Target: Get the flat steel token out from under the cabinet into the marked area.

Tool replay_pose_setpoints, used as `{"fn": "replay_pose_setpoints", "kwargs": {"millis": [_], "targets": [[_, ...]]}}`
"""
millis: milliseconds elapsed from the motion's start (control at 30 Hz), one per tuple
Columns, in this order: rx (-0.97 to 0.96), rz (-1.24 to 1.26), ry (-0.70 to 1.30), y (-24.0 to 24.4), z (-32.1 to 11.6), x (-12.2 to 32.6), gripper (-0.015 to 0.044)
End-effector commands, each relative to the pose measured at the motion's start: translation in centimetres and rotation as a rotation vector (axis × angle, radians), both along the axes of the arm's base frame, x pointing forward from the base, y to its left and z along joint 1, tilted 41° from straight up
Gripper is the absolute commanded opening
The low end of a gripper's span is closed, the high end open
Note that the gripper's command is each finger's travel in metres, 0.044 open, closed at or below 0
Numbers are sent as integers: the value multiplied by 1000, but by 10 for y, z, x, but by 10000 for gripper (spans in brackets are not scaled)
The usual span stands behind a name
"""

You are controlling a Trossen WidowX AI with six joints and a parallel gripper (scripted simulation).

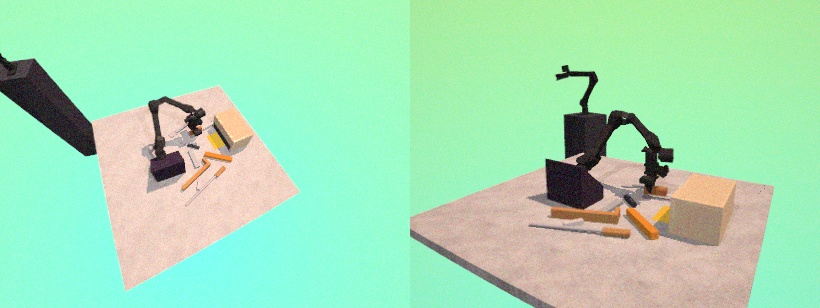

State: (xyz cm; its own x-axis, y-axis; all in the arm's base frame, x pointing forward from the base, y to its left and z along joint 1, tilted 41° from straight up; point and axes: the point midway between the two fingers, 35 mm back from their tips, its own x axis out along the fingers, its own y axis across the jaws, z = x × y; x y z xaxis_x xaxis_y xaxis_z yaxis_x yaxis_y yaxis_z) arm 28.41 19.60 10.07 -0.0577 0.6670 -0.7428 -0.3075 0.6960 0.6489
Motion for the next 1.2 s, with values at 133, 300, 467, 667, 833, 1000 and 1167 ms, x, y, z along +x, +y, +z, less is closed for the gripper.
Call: {"fn": "replay_pose_setpoints", "kwargs": {"millis": [133, 300, 467, 667, 833, 1000, 1167], "targets": [[-9, 19, 16, 3, -8, -5, 0], [-9, 20, 15, 4, -9, -5, 0], [-9, 22, 13, 4, -10, -5, 0], [-9, 24, 12, 5, -11, -5, 0], [-8, 25, 11, 6, -11, -5, 0], [-8, 27, 9, 6, -12, -5, 0], [-8, 28, 8, 7, -13, -5, 0]]}}
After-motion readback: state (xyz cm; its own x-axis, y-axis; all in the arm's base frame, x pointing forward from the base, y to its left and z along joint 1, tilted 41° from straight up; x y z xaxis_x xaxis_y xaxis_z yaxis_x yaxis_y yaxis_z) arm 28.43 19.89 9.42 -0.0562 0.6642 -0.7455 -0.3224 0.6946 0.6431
